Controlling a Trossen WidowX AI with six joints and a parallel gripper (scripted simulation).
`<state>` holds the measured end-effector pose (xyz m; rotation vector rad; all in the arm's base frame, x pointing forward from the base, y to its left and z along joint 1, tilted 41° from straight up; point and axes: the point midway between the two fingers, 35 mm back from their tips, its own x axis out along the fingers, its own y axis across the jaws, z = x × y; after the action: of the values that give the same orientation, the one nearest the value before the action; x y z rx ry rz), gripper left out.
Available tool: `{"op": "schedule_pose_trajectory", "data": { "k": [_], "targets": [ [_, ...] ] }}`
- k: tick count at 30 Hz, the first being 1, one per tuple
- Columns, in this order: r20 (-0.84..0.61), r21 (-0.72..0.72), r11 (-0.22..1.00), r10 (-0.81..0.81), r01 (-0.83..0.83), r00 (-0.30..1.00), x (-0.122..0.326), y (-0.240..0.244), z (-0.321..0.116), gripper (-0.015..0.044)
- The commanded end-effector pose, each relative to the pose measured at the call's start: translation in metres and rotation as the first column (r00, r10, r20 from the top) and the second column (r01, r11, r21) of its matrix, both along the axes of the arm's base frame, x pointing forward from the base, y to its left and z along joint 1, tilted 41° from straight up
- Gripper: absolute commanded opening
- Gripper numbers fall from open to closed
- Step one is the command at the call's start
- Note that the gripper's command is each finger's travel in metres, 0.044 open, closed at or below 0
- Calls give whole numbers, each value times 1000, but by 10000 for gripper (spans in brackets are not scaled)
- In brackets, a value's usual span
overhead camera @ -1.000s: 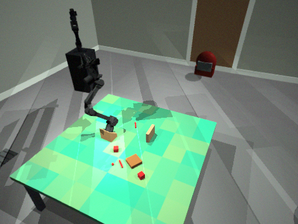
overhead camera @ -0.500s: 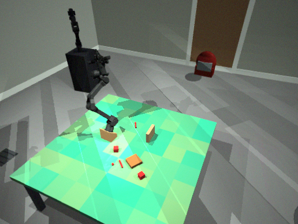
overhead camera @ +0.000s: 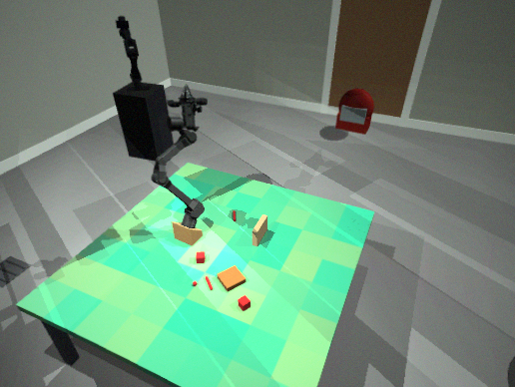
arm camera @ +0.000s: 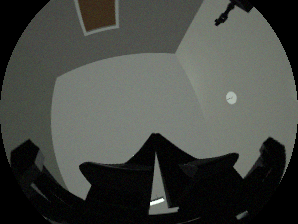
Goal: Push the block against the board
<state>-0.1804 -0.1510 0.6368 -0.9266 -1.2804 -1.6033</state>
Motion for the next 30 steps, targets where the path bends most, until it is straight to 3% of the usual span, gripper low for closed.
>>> {"op": "schedule_pose_trajectory", "data": {
  "k": [1,10,30],
  "targets": [
    [-56,-61,998,13,-16,998,20,24,12,0],
    [-175,-225,969,64,-103,982,58,76,33,0],
    [-527,-387,845,125,-369,841,168,174,46,0]
  ]
}}
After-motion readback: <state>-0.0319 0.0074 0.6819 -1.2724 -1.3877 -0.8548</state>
